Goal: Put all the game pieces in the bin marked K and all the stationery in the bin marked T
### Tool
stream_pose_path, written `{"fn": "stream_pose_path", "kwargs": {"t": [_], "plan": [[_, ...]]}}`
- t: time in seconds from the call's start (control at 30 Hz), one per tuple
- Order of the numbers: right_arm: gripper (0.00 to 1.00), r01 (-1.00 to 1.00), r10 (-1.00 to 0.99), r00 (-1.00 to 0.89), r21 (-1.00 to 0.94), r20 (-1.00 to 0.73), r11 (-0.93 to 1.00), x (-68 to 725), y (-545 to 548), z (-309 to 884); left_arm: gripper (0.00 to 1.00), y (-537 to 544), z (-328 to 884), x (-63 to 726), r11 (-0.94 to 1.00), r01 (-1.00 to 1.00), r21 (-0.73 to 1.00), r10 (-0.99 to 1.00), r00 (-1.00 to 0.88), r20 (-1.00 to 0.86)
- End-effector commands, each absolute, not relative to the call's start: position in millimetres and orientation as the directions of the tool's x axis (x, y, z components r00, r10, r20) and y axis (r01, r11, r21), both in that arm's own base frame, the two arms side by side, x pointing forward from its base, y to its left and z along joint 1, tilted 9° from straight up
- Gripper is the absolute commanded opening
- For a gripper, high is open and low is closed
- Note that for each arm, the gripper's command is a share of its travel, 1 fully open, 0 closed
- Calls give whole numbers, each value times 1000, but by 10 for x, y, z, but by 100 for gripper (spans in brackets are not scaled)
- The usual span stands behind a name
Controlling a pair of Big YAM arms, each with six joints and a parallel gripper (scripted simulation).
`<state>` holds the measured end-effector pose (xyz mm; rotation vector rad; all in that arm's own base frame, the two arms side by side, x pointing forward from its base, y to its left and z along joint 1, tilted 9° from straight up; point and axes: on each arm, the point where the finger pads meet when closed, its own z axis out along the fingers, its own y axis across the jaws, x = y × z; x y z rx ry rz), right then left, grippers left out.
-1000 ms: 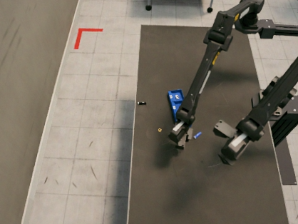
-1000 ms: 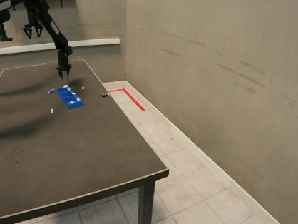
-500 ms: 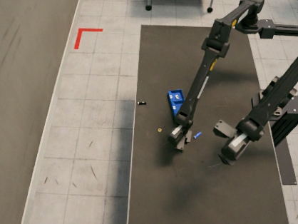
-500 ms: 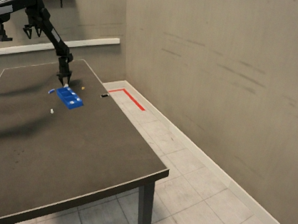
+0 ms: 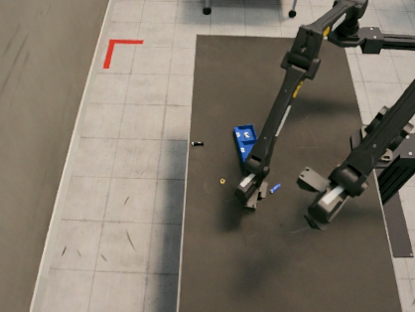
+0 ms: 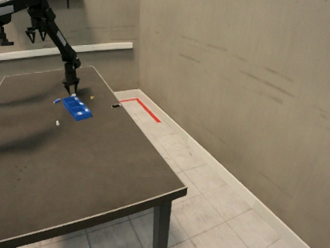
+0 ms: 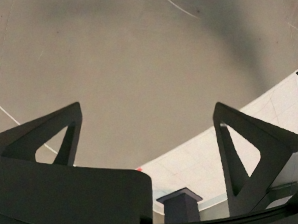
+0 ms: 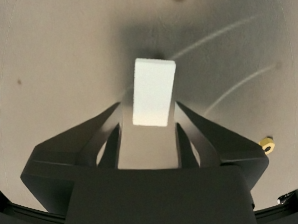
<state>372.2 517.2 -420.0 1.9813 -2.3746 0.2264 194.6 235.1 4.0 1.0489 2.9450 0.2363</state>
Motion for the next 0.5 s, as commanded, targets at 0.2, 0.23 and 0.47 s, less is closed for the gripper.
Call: {"fn": "stream_pose_path", "kwargs": {"t": [0.2, 0.23, 0.47], "plan": [[39, -980, -978, -184, -93, 103, 174, 3780, 5263, -4322, 100, 2341, 88, 1906, 764, 628, 147, 629, -776, 45], [39, -980, -977, -184, -92, 105, 175, 3788, 5253, -4335, 100, 2341, 88, 1906, 764, 628, 147, 629, -776, 45], [39, -981, -976, -185, -88, 113, 175, 3826, 5221, -4333, 100, 2341, 88, 1906, 764, 628, 147, 629, -776, 45]]}}
